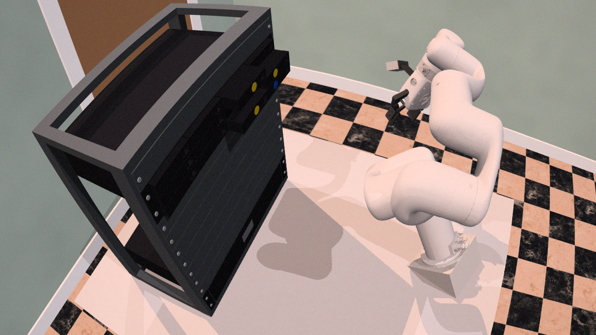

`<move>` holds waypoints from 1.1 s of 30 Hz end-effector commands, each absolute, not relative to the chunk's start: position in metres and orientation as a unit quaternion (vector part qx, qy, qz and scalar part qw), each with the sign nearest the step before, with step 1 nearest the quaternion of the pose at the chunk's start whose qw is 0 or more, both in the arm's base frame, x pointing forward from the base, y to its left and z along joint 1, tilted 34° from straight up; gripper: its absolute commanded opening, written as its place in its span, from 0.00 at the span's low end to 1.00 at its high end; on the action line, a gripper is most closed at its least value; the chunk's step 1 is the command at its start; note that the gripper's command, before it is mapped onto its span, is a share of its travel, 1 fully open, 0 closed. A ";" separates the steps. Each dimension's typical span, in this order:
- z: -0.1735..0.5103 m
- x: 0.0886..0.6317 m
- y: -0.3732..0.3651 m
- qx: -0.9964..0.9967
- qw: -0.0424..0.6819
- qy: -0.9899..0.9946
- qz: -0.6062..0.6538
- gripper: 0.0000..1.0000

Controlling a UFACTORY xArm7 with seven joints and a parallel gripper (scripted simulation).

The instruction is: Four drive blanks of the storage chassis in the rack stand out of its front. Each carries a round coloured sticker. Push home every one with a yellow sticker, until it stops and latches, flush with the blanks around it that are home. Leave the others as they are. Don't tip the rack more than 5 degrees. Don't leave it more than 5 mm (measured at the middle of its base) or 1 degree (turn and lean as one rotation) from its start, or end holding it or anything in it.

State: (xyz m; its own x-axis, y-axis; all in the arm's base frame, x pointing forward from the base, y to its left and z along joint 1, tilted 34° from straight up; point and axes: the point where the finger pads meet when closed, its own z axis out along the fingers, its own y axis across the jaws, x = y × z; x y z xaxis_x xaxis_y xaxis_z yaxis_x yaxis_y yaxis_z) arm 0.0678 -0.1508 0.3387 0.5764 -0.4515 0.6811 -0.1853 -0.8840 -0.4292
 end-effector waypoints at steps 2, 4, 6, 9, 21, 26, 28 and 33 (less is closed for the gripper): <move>0.340 0.067 -0.155 -0.869 0.158 0.191 -0.427 1.00; 0.340 0.068 -0.156 -0.868 0.159 0.194 -0.428 1.00; 0.340 0.068 -0.159 -0.866 0.160 0.199 -0.431 1.00; 0.340 0.068 -0.162 -0.861 0.161 0.208 -0.434 1.00; 0.340 0.067 -0.178 -0.843 0.168 0.244 -0.449 1.00; 0.340 0.066 -0.188 -0.831 0.171 0.267 -0.458 1.00; 0.340 0.065 -0.192 -0.825 0.173 0.277 -0.461 1.00; 0.338 0.062 -0.204 -0.810 0.176 0.304 -0.470 1.00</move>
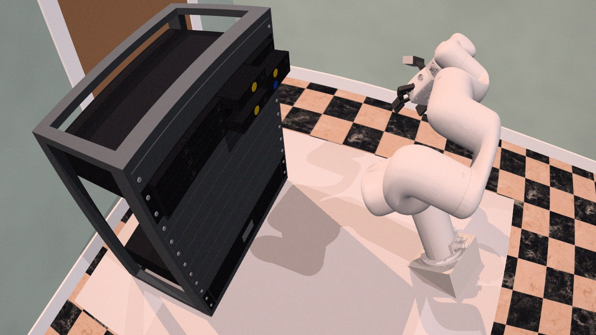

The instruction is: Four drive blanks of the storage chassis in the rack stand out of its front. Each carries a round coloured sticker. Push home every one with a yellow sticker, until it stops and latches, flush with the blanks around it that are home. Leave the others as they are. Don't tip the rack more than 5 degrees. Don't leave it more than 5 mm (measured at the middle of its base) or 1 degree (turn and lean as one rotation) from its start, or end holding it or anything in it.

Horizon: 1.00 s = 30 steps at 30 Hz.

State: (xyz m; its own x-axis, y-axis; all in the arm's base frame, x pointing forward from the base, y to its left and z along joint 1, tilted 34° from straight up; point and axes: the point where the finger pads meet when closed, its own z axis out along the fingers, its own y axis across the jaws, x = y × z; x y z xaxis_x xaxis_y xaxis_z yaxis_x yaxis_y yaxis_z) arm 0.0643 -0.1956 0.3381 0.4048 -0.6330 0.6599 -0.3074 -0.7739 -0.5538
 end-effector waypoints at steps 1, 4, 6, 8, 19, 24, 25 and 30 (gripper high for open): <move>0.338 0.062 -0.206 -0.806 0.177 0.309 -0.472 1.00; 0.338 0.061 -0.209 -0.803 0.178 0.315 -0.474 1.00; 0.337 0.059 -0.214 -0.795 0.179 0.328 -0.478 1.00; 0.336 0.057 -0.219 -0.788 0.180 0.340 -0.481 1.00; 0.327 0.042 -0.252 -0.735 0.185 0.419 -0.500 1.00; 0.323 0.036 -0.261 -0.717 0.186 0.443 -0.505 1.00; 0.321 0.033 -0.264 -0.711 0.186 0.451 -0.506 1.00; 0.313 0.020 -0.280 -0.678 0.186 0.494 -0.512 1.00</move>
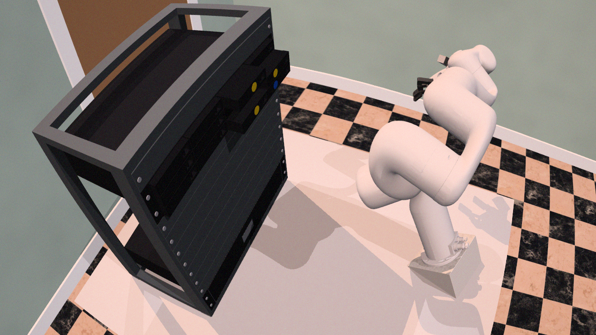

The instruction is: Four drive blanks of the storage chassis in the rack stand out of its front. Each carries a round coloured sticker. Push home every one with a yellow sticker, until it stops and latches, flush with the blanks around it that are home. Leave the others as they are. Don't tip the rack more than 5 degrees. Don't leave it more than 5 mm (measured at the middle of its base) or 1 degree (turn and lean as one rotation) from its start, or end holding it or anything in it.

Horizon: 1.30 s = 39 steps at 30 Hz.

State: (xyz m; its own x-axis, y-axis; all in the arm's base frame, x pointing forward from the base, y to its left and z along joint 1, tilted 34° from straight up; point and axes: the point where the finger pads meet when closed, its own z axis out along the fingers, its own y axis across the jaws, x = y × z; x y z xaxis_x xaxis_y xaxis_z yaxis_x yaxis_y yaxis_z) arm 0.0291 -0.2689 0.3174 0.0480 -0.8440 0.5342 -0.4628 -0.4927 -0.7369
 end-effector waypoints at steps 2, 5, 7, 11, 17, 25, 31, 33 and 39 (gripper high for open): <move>0.309 0.014 -0.287 -0.663 0.186 0.512 -0.514 1.00; 0.303 0.004 -0.296 -0.640 0.185 0.539 -0.516 1.00; 0.300 0.001 -0.299 -0.632 0.184 0.548 -0.516 1.00; 0.293 -0.011 -0.308 -0.606 0.182 0.576 -0.517 1.00; 0.275 -0.038 -0.323 -0.550 0.175 0.633 -0.516 1.00; 0.253 -0.070 -0.334 -0.486 0.165 0.690 -0.510 1.00; 0.228 -0.107 -0.339 -0.415 0.151 0.746 -0.498 1.00; 0.219 -0.120 -0.339 -0.390 0.145 0.764 -0.492 1.00; 0.190 -0.161 -0.334 -0.310 0.125 0.816 -0.471 1.00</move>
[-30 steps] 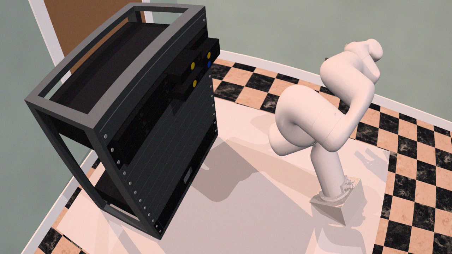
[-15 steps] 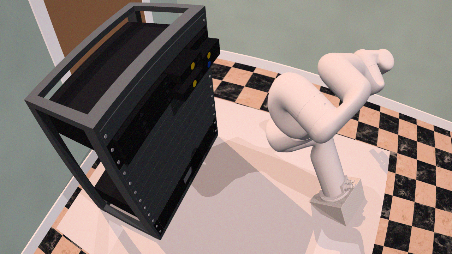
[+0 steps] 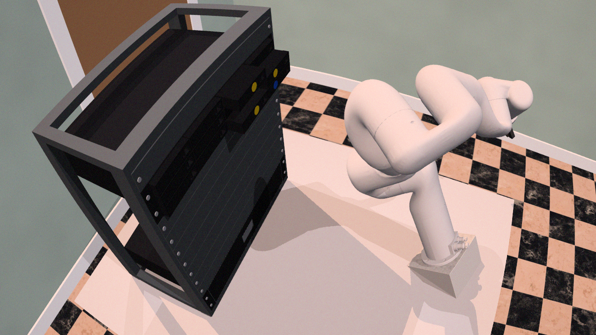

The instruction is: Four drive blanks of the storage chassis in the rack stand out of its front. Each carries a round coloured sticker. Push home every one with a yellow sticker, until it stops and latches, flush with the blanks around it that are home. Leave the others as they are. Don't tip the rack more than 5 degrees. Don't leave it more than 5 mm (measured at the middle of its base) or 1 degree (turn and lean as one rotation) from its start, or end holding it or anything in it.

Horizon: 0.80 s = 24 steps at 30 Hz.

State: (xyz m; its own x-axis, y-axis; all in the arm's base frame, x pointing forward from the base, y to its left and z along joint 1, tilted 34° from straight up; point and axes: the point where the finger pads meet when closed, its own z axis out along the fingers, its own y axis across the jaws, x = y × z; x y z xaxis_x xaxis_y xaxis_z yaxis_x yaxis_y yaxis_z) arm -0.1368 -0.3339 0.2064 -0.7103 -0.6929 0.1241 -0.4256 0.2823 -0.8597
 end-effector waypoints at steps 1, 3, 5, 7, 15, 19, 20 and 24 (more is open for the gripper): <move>0.186 -0.168 -0.332 -0.297 0.121 0.824 -0.467 1.00; 0.186 -0.168 -0.332 -0.297 0.121 0.824 -0.467 1.00; 0.176 -0.183 -0.327 -0.268 0.113 0.840 -0.458 1.00; 0.166 -0.197 -0.321 -0.240 0.105 0.855 -0.449 1.00; 0.126 -0.255 -0.285 -0.120 0.066 0.906 -0.401 1.00; 0.117 -0.269 -0.273 -0.089 0.055 0.916 -0.388 1.00; 0.117 -0.269 -0.273 -0.089 0.055 0.916 -0.388 1.00; 0.099 -0.295 -0.244 -0.026 0.031 0.933 -0.358 1.00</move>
State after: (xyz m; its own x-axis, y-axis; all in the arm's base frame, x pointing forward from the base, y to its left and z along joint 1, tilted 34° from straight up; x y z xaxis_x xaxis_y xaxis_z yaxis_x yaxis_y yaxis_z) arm -0.2727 -0.2633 0.1130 -0.9844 -0.1719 -0.0368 -0.0962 0.7021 -0.7055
